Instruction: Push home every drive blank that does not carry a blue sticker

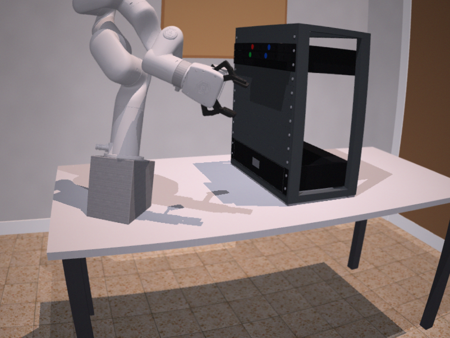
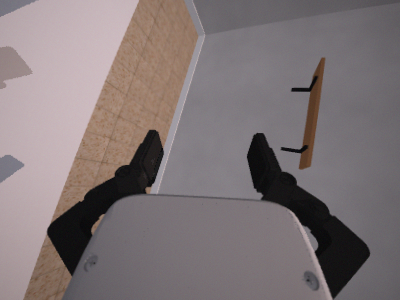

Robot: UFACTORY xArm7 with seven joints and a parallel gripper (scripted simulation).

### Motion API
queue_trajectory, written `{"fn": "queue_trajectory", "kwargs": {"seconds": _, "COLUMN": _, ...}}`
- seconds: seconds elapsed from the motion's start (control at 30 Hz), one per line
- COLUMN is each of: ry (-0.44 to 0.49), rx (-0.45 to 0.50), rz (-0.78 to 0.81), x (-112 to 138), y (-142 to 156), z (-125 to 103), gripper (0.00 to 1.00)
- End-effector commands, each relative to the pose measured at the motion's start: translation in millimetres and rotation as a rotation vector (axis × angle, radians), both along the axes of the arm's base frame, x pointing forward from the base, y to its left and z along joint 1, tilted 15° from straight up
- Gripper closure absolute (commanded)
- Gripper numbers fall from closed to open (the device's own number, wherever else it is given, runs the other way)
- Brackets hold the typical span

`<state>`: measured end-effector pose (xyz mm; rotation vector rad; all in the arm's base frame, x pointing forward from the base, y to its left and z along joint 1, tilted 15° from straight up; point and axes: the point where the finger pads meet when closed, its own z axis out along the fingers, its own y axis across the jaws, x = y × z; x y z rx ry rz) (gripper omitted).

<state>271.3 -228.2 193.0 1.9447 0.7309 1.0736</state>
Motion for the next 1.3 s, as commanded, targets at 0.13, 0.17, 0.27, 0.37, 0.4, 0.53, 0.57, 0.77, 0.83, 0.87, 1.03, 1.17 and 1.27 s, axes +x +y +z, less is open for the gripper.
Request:
{"fn": "queue_trajectory", "kwargs": {"seconds": 0.13, "ry": 0.136, "rx": 0.170, "rz": -0.146, "x": -28, "y": -16, "z": -68, "gripper": 0.00}}
{"fn": "queue_trajectory", "kwargs": {"seconds": 0.17, "ry": 0.151, "rx": 0.192, "rz": -0.163, "x": -33, "y": -15, "z": -75, "gripper": 0.00}}
{"fn": "queue_trajectory", "kwargs": {"seconds": 0.27, "ry": 0.165, "rx": 0.215, "rz": -0.180, "x": -37, "y": -15, "z": -83, "gripper": 0.00}}
{"fn": "queue_trajectory", "kwargs": {"seconds": 0.37, "ry": 0.207, "rx": 0.286, "rz": -0.232, "x": -50, "y": -13, "z": -106, "gripper": 0.00}}
{"fn": "queue_trajectory", "kwargs": {"seconds": 0.4, "ry": 0.221, "rx": 0.311, "rz": -0.249, "x": -55, "y": -11, "z": -114, "gripper": 0.00}}
{"fn": "queue_trajectory", "kwargs": {"seconds": 0.53, "ry": 0.268, "rx": 0.411, "rz": -0.316, "x": -72, "y": -3, "z": -142, "gripper": 0.00}}
{"fn": "queue_trajectory", "kwargs": {"seconds": 0.57, "ry": 0.279, "rx": 0.436, "rz": -0.332, "x": -76, "y": 0, "z": -149, "gripper": 0.00}}
{"fn": "queue_trajectory", "kwargs": {"seconds": 0.77, "ry": 0.325, "rx": 0.563, "rz": -0.409, "x": -94, "y": 17, "z": -179, "gripper": 0.00}}
{"fn": "queue_trajectory", "kwargs": {"seconds": 0.83, "ry": 0.334, "rx": 0.594, "rz": -0.427, "x": -97, "y": 22, "z": -186, "gripper": 0.00}}
{"fn": "queue_trajectory", "kwargs": {"seconds": 0.87, "ry": 0.343, "rx": 0.624, "rz": -0.444, "x": -101, "y": 27, "z": -192, "gripper": 0.00}}
{"fn": "queue_trajectory", "kwargs": {"seconds": 1.03, "ry": 0.374, "rx": 0.761, "rz": -0.515, "x": -113, "y": 52, "z": -216, "gripper": 0.00}}
{"fn": "queue_trajectory", "kwargs": {"seconds": 1.17, "ry": 0.390, "rx": 0.866, "rz": -0.565, "x": -118, "y": 73, "z": -230, "gripper": 0.00}}
{"fn": "queue_trajectory", "kwargs": {"seconds": 1.27, "ry": 0.398, "rx": 0.941, "rz": -0.597, "x": -120, "y": 89, "z": -239, "gripper": 0.00}}
